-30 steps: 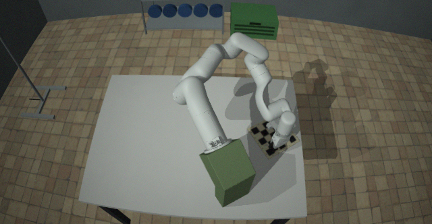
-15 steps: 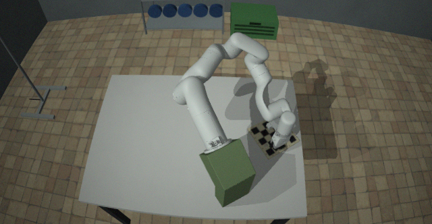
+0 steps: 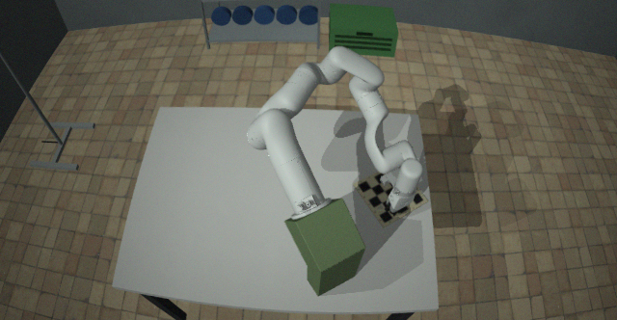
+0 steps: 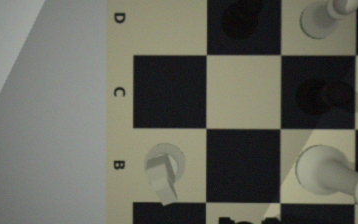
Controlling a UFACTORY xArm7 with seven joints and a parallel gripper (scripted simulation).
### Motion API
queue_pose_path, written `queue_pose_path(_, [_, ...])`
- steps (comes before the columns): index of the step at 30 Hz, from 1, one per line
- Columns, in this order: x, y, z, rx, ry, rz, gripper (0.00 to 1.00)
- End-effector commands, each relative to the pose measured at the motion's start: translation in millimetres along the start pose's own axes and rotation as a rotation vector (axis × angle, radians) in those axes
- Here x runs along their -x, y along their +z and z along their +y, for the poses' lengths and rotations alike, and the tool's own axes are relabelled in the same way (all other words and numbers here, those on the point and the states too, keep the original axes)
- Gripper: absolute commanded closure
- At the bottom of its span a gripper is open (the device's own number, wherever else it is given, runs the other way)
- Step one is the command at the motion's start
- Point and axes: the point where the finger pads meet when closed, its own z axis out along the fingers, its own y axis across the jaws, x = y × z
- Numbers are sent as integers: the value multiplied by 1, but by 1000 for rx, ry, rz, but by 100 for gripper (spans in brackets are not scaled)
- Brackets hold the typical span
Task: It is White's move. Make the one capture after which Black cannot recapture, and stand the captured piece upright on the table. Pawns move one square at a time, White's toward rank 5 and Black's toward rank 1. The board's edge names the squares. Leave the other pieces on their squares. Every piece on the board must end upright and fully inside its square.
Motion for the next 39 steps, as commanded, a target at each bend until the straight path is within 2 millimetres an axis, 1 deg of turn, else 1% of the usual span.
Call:
queue_pose_path(1, [1, -2, 1, 3, 0, -3, 100])
queue_pose_path(11, [1, -2, 1, 3, 0, -3, 100])
queue_pose_path(14, [1, -6, 1, 3, 0, -3, 100])
queue_pose_path(18, [1, -24, 1, 3, 0, -3, 100])
queue_pose_path(20, [1, -24, 1, 3, 0, -3, 100])
queue_pose_path(27, [1, -76, 1, 3, 0, -3, 100])
queue_pose_path(30, [1, -92, 1, 3, 0, -3, 100])
queue_pose_path(33, [1, -100, 1, 3, 0, -3, 100])
queue_pose_path(39, [1, -102, 1, 3, 0, -3, 100])
